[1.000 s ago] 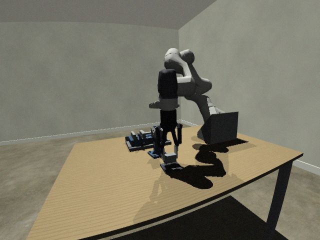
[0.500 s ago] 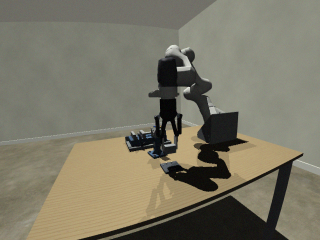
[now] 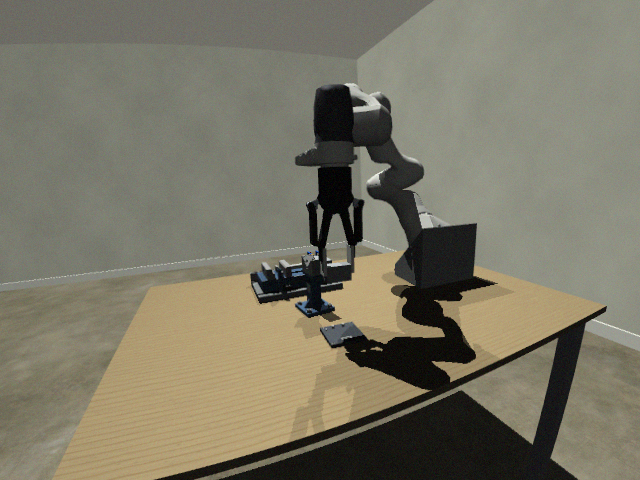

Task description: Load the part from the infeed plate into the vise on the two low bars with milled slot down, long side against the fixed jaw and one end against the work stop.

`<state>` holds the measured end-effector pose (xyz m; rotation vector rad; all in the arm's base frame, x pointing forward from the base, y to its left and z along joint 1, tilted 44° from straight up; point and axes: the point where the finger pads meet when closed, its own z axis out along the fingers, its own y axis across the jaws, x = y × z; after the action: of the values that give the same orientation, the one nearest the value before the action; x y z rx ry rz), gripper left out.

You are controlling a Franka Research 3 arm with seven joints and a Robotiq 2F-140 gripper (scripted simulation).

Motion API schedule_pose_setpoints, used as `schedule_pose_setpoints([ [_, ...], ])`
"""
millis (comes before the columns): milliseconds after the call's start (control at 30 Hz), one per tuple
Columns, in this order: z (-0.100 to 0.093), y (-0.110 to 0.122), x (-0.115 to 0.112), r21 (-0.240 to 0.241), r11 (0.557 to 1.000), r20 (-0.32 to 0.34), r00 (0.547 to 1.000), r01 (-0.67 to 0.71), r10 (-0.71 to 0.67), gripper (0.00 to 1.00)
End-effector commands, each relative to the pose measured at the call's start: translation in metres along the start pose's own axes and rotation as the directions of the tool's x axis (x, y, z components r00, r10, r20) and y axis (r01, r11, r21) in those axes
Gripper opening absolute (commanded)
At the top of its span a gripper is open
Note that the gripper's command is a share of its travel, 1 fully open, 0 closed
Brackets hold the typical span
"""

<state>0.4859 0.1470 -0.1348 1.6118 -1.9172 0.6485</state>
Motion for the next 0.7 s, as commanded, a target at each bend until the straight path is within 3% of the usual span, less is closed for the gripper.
schedule_pose_setpoints([
  [0, -0.011, 0.005, 0.004, -0.012, 1.0, -0.016, 1.0, 0.009, -0.01, 0.0],
  [333, -0.045, 0.004, 0.003, -0.012, 1.0, -0.016, 1.0, 0.009, -0.01, 0.0],
  [667, -0.061, 0.004, 0.003, -0.012, 1.0, -0.016, 1.0, 0.009, -0.01, 0.0],
])
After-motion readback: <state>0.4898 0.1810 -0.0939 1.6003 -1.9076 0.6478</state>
